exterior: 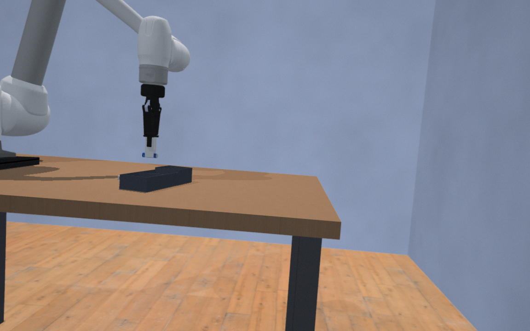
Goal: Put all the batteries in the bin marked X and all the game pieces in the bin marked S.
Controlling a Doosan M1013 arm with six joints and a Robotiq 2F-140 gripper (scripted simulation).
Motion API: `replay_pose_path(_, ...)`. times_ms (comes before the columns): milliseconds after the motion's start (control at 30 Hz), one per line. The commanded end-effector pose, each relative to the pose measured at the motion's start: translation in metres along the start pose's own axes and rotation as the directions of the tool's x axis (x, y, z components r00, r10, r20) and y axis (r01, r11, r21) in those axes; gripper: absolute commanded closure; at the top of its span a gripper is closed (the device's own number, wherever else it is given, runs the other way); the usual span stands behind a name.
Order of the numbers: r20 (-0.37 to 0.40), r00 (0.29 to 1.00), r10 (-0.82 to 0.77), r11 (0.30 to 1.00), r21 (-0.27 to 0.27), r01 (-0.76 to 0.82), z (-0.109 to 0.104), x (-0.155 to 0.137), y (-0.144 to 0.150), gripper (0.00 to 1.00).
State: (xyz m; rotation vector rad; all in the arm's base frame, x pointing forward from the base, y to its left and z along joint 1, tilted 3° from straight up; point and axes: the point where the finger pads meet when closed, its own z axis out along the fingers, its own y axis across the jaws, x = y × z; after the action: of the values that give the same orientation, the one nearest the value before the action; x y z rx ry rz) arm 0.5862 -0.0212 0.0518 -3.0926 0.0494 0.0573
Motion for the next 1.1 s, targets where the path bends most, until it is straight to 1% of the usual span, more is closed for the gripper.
replay_pose_path(0,0.0,1.0,0.0,1.0,0.001,0.0,0.0,0.007,0.014,0.95)
replay_pose_path(33,0.0,1.0,0.0,1.0,0.001,0.0,0.0,0.009,0.019,0.95)
replay_pose_path(100,0.0,1.0,0.0,1.0,0.001,0.0,0.0,0.009,0.019,0.95)
replay_pose_path(400,0.0,1.0,0.0,1.0,0.001,0.0,0.0,0.032,0.068,0.95)
replay_pose_path(500,0.0,0.989,0.149,0.989,0.001,-0.149,0.0,0.04,0.085,0.95)
replay_pose_path(600,0.0,0.961,0.276,0.961,0.001,-0.276,0.0,0.047,0.101,0.95)
replay_pose_path(667,0.0,0.961,0.276,0.961,0.001,-0.276,0.0,0.047,0.101,0.95)
replay_pose_path(767,0.0,0.901,0.435,0.901,0.0,-0.435,0.0,0.055,0.117,0.95)
replay_pose_path(933,0.0,0.782,0.623,0.782,0.002,-0.623,0.0,0.067,0.143,0.95)
replay_pose_path(1067,0.001,0.66,0.751,0.66,0.003,-0.751,0.0,0.067,0.143,0.95)
